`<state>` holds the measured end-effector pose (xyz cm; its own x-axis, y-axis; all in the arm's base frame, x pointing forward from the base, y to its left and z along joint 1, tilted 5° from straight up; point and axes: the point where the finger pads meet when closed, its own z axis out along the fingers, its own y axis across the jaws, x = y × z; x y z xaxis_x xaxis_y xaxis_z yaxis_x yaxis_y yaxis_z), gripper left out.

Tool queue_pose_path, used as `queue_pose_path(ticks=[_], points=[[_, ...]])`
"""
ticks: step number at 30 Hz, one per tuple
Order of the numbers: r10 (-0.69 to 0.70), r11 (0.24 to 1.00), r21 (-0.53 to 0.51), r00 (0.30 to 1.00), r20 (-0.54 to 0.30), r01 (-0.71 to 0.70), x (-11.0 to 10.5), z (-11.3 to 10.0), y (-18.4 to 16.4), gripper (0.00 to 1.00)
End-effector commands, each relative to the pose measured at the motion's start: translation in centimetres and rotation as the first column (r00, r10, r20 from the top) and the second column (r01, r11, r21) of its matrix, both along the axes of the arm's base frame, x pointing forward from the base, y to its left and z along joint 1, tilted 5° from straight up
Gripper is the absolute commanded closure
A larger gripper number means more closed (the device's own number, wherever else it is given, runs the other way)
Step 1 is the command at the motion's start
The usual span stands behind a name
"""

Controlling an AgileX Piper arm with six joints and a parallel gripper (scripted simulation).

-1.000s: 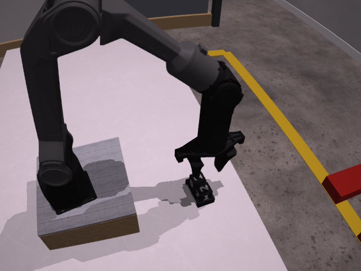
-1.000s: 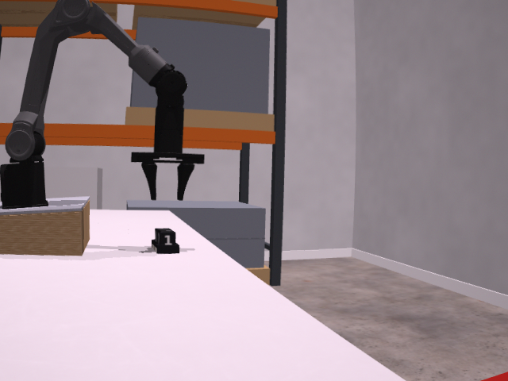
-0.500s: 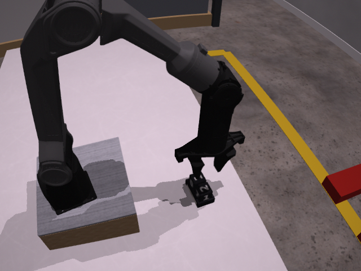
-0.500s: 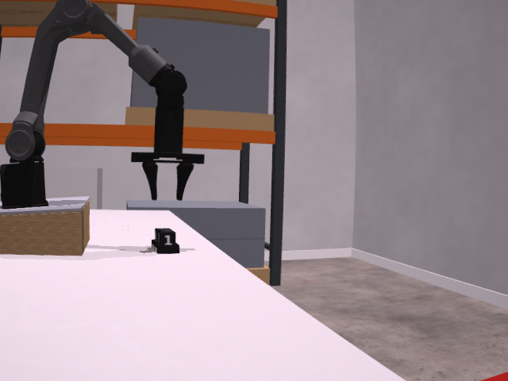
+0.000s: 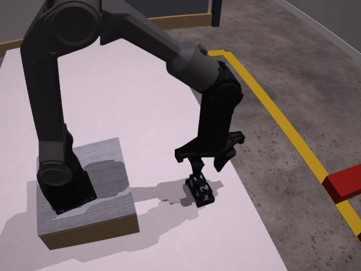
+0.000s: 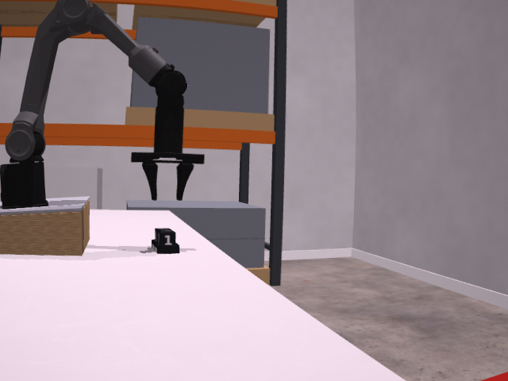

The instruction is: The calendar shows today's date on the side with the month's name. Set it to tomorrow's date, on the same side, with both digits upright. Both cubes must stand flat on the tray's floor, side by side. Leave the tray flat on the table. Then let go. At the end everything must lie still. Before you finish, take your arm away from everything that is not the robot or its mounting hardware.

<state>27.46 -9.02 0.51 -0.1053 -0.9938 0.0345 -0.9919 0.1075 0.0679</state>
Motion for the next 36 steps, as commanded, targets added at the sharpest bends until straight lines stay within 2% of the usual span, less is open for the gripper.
queue_pose_path(ticks=[1, 17, 36], points=[[-0.002, 1.0, 0.001, 1.0, -0.003, 0.002, -0.1, -0.1, 0.0, 0.37], [-0.006, 1.0, -0.006, 1.0, -0.004, 0.006, -0.2, -1.1, 0.0, 0.37], [-0.006, 1.0, -0.006, 1.0, -0.004, 0.006, -0.4, -3.7, -0.2, 0.37]])
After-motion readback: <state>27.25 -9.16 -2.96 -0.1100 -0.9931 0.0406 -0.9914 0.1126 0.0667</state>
